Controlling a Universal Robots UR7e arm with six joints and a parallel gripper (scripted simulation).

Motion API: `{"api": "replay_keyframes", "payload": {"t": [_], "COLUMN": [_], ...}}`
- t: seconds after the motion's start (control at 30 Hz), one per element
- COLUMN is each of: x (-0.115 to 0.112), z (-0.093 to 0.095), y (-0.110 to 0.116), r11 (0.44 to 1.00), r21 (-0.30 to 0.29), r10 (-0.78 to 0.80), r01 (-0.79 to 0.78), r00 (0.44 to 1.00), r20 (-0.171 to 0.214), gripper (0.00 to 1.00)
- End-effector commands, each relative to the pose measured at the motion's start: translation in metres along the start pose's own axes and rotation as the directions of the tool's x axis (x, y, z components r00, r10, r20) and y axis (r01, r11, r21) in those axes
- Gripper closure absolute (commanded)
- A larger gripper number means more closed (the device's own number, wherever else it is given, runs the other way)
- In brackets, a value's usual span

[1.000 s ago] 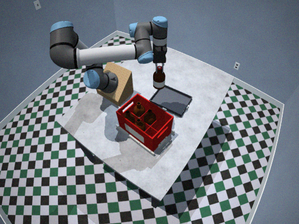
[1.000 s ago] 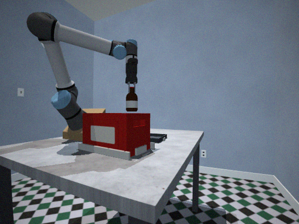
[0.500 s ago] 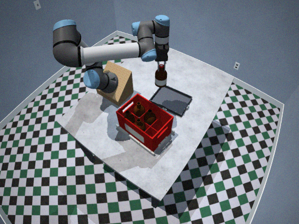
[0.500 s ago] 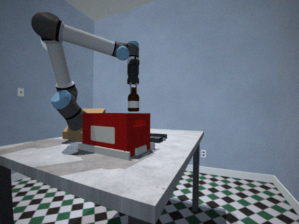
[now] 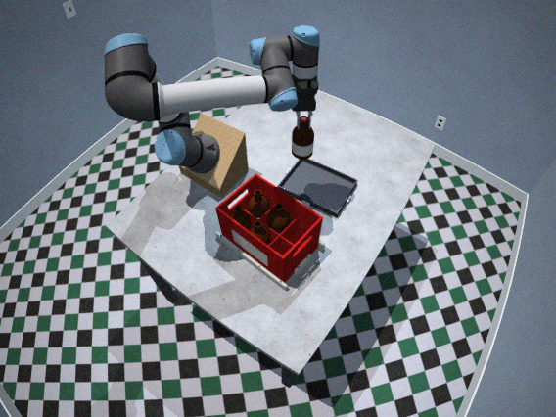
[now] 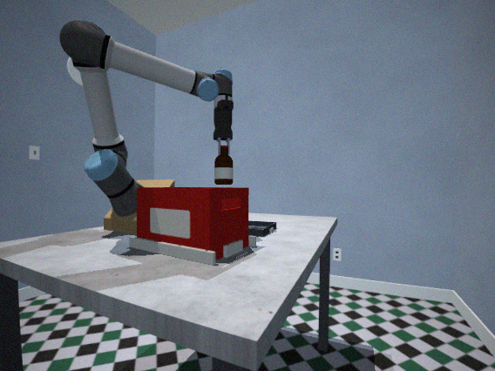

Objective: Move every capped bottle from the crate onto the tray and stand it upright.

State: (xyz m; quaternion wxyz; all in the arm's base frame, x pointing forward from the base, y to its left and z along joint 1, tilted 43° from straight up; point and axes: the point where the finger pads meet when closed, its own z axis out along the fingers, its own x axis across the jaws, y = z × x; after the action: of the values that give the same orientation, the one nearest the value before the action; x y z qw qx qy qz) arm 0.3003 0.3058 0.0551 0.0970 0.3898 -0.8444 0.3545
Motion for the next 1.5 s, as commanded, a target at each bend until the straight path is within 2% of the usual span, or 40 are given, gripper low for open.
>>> {"api": "replay_keyframes", "payload": {"t": [0.0, 0.3, 0.4, 0.87, 1.47], "x": [-0.005, -0.017, -0.014, -0.026, -0.027], "z": [-0.001, -0.001, -0.001, -0.001, -0.001], "y": [0.006, 0.02, 0.016, 0.031, 0.032], "r11": [1.0, 1.0, 1.0, 1.0, 1.0], "r21": [0.0, 0.0, 0.0, 0.0, 0.0], "r10": [0.0, 0.001, 0.0, 0.001, 0.001], "r01": [0.0, -0.001, 0.0, -0.001, -0.001], "r00": [1.0, 1.0, 1.0, 1.0, 1.0], "r20": [0.001, 0.001, 0.001, 0.001, 0.001], "gripper": [1.0, 1.0, 1.0, 1.0, 1.0]}}
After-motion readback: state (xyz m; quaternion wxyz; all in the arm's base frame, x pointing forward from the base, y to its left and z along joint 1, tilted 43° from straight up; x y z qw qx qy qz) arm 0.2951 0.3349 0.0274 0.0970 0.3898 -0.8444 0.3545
